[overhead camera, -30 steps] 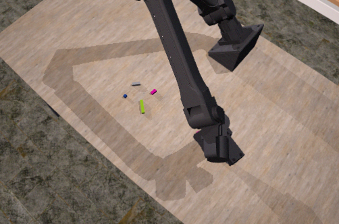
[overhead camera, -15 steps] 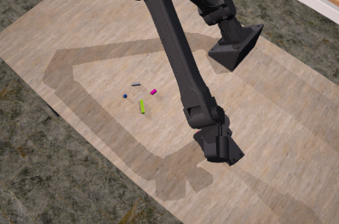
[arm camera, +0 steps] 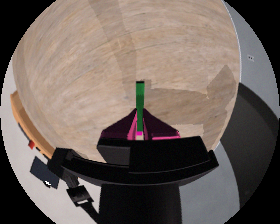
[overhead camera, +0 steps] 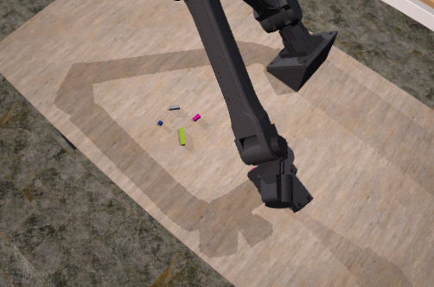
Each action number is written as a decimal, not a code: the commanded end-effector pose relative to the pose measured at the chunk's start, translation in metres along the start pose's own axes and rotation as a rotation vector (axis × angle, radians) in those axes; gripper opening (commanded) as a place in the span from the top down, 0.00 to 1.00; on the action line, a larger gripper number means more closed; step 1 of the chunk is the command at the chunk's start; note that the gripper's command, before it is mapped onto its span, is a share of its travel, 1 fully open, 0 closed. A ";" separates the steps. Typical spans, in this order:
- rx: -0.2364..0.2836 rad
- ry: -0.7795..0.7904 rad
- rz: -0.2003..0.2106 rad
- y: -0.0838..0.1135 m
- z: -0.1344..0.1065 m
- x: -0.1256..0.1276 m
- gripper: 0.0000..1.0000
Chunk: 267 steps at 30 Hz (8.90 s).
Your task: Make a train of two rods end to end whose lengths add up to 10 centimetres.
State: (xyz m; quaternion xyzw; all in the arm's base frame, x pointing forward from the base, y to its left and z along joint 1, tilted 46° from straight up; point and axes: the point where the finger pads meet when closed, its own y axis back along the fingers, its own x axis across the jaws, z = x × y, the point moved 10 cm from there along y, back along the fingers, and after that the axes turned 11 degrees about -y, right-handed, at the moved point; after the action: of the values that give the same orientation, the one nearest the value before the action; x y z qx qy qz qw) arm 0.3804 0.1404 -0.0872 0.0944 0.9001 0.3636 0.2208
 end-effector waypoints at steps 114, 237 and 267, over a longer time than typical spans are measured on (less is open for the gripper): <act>-0.001 0.011 0.000 -0.015 0.001 0.004 0.96; -0.061 -0.025 -0.027 0.122 0.009 -0.007 0.00; -0.032 -0.012 -0.010 0.195 0.002 -0.002 0.00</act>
State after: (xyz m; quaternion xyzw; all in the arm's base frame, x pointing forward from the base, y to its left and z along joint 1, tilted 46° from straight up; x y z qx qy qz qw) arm 0.3798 0.2678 0.0340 0.0936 0.9008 0.3638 0.2178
